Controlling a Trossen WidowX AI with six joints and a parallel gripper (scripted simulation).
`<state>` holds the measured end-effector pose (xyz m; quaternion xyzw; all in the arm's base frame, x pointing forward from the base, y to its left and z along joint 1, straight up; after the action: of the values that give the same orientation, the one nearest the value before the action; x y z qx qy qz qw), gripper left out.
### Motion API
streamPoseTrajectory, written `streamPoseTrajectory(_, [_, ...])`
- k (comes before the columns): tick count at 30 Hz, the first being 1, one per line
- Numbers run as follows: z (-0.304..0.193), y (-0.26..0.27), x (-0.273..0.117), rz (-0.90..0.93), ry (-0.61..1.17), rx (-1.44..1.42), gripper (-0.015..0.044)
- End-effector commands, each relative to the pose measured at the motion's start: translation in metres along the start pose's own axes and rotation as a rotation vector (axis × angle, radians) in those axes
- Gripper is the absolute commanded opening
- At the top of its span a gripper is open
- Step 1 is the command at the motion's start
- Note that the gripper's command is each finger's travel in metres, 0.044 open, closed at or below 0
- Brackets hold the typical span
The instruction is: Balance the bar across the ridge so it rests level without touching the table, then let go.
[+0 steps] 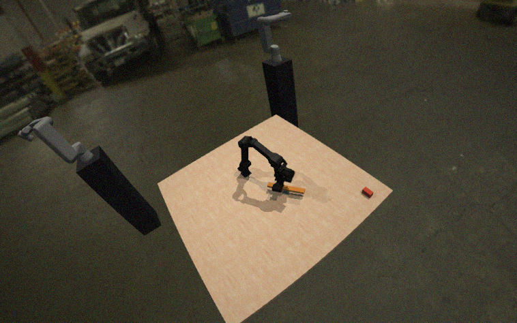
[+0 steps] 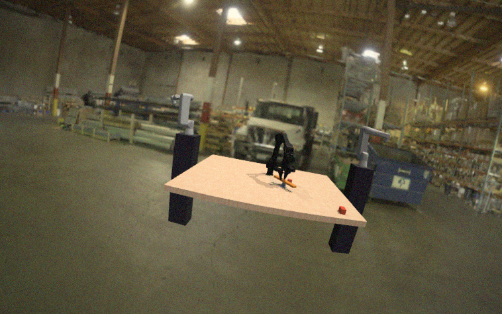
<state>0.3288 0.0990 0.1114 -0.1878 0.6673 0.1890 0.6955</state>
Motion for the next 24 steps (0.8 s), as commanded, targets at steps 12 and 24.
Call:
streamPoseTrajectory(12, [-0.0017, 0.0003, 0.0041, 0.001, 0.006, 0.004, 0.0000])
streamPoseTrajectory(24, [-0.0018, 0.0003, 0.0009, 0.001, 0.006, 0.004, 0.0000])
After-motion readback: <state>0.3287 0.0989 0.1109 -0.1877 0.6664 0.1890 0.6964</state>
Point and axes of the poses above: the point midway between the two fingers, 35 mm back from their tips, its own x axis out along the fingers, its own y axis across the jaws, z = x × y, the point moved 2 cm from there along -x, back along the fingers, and after that the axes turned 4 degrees about x, right-handed, at the moved point
